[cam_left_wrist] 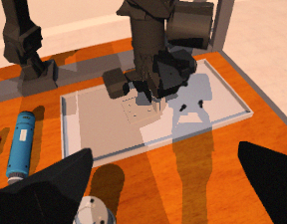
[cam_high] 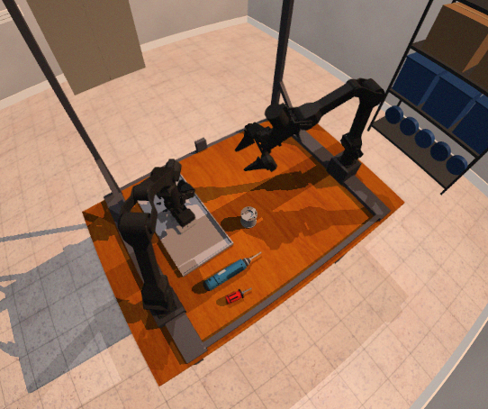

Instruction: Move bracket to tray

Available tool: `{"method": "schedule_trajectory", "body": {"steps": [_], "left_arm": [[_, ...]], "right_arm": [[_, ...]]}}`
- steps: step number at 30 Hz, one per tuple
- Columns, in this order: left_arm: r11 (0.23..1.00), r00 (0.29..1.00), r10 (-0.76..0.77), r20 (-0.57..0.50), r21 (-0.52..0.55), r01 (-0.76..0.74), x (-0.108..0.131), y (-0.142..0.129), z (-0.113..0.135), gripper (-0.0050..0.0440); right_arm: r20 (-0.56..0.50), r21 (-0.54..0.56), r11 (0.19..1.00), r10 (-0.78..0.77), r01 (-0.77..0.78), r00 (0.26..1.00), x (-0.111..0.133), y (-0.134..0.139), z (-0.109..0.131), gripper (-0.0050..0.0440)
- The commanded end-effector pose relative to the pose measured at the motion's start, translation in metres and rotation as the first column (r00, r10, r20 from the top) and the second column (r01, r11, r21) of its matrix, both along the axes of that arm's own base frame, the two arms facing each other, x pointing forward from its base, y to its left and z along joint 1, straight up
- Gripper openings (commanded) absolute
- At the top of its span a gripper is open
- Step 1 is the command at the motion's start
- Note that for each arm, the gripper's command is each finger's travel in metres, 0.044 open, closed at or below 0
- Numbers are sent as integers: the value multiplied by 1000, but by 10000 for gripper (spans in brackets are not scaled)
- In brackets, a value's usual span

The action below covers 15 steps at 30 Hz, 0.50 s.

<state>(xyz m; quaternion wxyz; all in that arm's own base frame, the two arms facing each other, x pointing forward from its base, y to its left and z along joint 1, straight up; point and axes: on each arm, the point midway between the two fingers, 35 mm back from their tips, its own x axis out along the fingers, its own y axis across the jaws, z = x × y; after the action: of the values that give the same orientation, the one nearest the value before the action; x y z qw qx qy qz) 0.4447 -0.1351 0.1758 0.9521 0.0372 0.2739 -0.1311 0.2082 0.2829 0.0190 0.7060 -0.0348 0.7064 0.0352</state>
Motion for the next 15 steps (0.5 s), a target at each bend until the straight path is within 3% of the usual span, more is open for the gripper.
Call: {"method": "schedule_trajectory", "body": {"steps": [1, 10, 11, 15], "left_arm": [[1000, 1000, -3, 30, -8, 3, 1, -1, 13, 440], [1000, 1000, -3, 30, -8, 3, 1, -1, 13, 440], [1000, 1000, -3, 30, -8, 3, 1, -1, 13, 440], [1000, 1000, -3, 30, -8, 3, 1, -1, 13, 440]], "right_arm": [[7, 7, 1000, -1, 1, 1000, 0, 1, 2, -50], [16, 20, 1000, -1, 0, 1000, 2, 3, 7, -50], [16, 20, 1000, -1, 0, 1000, 2, 3, 7, 24], [16, 20, 1000, -1, 0, 1000, 2, 3, 7, 120]]}}
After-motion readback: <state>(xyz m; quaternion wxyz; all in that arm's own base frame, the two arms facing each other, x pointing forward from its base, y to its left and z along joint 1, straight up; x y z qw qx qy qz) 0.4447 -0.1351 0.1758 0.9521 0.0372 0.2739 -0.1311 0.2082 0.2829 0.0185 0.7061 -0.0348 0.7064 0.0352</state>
